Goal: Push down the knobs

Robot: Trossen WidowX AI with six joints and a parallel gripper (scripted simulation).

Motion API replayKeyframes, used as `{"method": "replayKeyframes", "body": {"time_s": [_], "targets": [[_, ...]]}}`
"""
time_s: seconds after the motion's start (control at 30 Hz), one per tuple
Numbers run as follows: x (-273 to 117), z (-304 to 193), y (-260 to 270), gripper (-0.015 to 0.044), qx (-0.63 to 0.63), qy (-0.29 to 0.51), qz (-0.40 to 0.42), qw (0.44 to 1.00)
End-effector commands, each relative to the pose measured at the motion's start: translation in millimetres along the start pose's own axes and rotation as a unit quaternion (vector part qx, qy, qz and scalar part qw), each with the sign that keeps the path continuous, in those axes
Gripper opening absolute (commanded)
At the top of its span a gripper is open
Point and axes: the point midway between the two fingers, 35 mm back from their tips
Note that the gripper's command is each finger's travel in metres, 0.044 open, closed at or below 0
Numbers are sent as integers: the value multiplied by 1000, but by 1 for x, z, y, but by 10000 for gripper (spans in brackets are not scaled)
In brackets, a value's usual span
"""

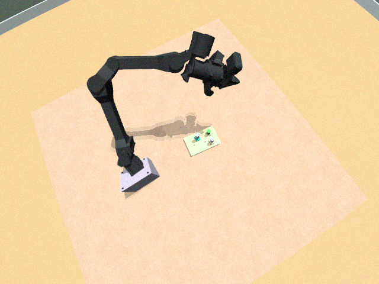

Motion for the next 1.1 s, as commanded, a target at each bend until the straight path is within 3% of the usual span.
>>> {"method": "replayKeyframes", "body": {"time_s": [0.0, 0.53, 1.07], "targets": [[9, -19, 26, 0, 44, 17, 58, 997], [6, -69, 109, 0, 204, 85, 241, 945], [-23, -93, 176, 0, 371, 158, 387, 829]]}}
Point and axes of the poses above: the point midway between the two fingers, 35 mm back from their tips, its own x axis out along the fingers, its own y axis across the jaws, z = x × y, and after that the axes turned 11 degrees about -x, right-handed
